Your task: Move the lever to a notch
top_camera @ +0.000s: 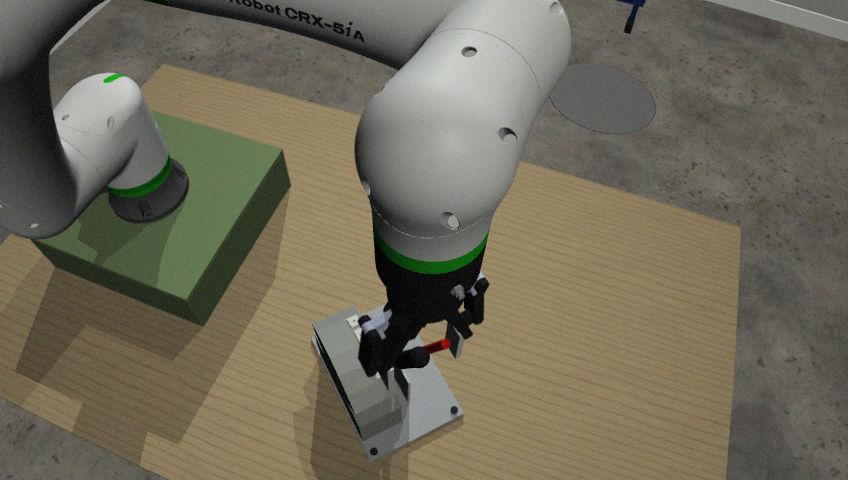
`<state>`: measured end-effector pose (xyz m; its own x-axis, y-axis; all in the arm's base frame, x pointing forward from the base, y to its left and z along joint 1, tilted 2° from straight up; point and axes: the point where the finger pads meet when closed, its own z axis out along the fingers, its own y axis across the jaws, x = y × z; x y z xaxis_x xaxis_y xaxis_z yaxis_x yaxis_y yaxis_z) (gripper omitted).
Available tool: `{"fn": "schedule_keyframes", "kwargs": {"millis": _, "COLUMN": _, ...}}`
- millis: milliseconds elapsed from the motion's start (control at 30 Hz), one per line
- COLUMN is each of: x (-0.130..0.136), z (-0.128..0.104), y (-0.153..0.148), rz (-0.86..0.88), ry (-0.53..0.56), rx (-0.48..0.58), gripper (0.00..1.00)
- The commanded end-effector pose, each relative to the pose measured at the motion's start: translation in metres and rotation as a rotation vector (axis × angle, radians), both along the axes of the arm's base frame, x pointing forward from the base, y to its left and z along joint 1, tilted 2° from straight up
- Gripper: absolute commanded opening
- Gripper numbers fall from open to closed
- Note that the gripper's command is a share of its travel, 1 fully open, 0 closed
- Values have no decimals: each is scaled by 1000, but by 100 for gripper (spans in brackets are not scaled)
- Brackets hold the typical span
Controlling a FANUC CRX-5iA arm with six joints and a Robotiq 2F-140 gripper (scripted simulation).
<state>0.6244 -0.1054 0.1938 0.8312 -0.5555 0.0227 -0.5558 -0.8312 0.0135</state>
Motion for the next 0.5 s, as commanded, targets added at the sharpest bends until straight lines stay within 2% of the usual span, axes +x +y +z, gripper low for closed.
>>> {"fn": "schedule_keyframes", "kwargs": {"millis": 0, "x": 0, "z": 0, "y": 0, "rz": 0, "ry": 0, "rx": 0, "gripper": 57}}
{"fn": "schedule_keyframes", "kwargs": {"millis": 167, "x": 0, "z": 0, "y": 0, "rz": 0, "ry": 0, "rx": 0, "gripper": 57}}
{"fn": "schedule_keyframes", "kwargs": {"millis": 200, "x": 0, "z": 0, "y": 0, "rz": 0, "ry": 0, "rx": 0, "gripper": 0}}
{"fn": "schedule_keyframes", "kwargs": {"millis": 467, "x": 0, "z": 0, "y": 0, "rz": 0, "ry": 0, "rx": 0, "gripper": 0}}
